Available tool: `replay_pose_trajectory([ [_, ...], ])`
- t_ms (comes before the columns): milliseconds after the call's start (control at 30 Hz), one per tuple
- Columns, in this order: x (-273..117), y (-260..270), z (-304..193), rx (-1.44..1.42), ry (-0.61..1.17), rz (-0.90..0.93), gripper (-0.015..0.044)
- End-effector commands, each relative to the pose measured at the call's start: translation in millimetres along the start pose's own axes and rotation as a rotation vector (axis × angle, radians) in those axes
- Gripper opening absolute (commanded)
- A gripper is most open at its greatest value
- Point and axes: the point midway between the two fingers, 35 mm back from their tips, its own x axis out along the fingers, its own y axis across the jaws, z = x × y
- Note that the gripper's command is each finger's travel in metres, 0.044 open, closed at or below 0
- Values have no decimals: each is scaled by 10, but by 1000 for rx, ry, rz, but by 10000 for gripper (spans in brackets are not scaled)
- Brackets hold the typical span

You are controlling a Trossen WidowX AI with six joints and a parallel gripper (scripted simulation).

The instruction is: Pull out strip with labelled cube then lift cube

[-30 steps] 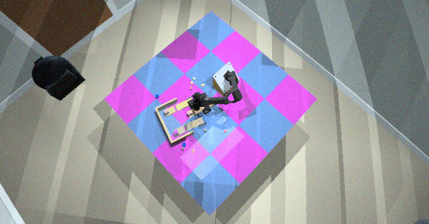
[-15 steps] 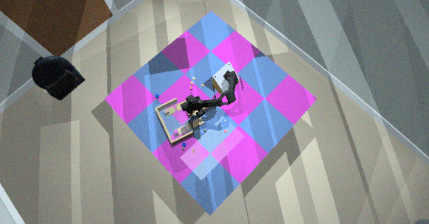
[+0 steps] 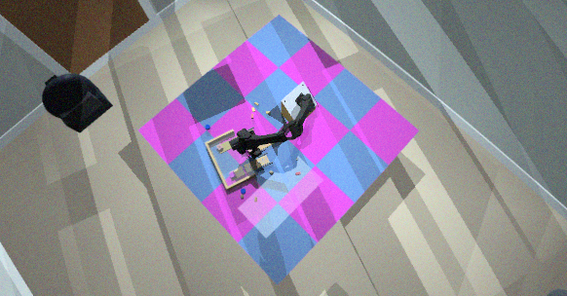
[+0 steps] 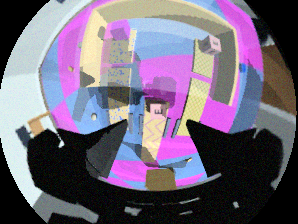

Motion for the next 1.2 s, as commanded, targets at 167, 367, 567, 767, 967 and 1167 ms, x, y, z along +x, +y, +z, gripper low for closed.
replay_pose_trajectory([
  [167,109,-43,39,4,8,-4,256],
  [367,208,-43,42,4,8,-4,250],
  [567,306,-42,43,4,8,-3,250],
  [767,404,-39,41,4,8,-3,250],
  [967,502,-37,37,4,9,-2,250],
  [1167,574,-34,32,4,9,-1,250],
])
